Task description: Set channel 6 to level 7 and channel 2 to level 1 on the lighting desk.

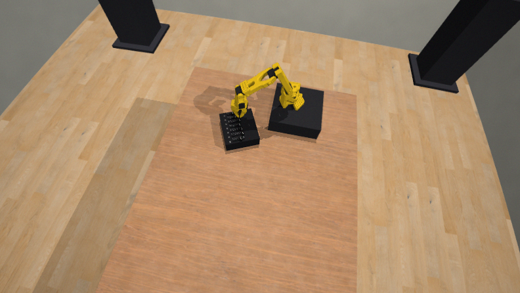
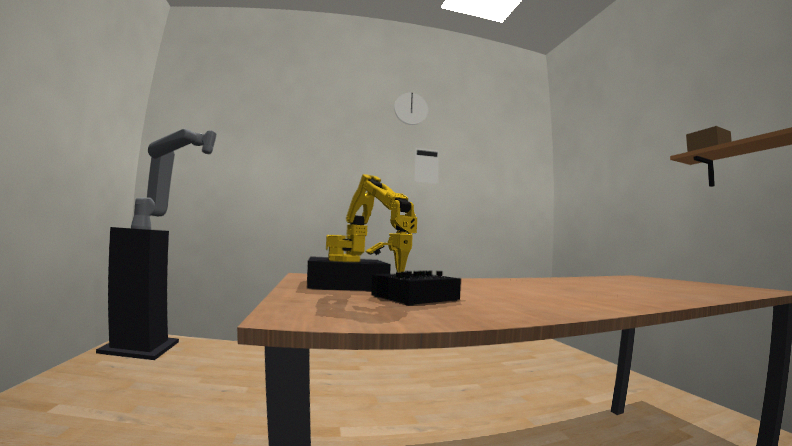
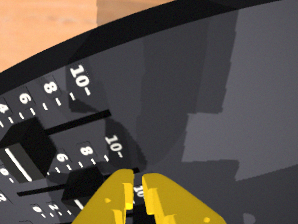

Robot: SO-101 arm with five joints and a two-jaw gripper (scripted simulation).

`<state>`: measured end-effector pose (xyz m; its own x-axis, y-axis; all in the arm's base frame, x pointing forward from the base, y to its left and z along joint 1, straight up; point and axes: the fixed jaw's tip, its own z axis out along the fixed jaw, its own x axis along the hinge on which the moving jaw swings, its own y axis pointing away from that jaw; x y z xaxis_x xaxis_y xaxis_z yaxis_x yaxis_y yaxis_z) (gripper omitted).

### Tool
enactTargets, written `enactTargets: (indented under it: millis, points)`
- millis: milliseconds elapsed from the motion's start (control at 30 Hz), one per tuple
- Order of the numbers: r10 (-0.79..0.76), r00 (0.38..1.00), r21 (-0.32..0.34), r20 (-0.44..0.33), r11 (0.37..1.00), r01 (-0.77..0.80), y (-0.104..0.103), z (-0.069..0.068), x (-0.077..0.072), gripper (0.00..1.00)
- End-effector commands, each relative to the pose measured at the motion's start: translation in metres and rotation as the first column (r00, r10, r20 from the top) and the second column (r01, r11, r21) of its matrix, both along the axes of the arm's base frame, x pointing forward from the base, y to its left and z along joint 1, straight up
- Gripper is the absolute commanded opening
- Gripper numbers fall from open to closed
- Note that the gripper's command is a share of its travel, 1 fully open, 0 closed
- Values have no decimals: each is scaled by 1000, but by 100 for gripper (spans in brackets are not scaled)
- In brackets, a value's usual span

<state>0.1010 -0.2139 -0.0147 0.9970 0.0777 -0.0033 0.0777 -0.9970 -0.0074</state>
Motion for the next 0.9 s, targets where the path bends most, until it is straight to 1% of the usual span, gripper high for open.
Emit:
enactTargets:
  millis: [0, 867]
  points:
    - [-1, 1000, -6, 3, 1000, 1, -4, -1, 0, 0]
    - [-2, 1000, -6, 3, 1000, 2, -9, 0, 2, 0]
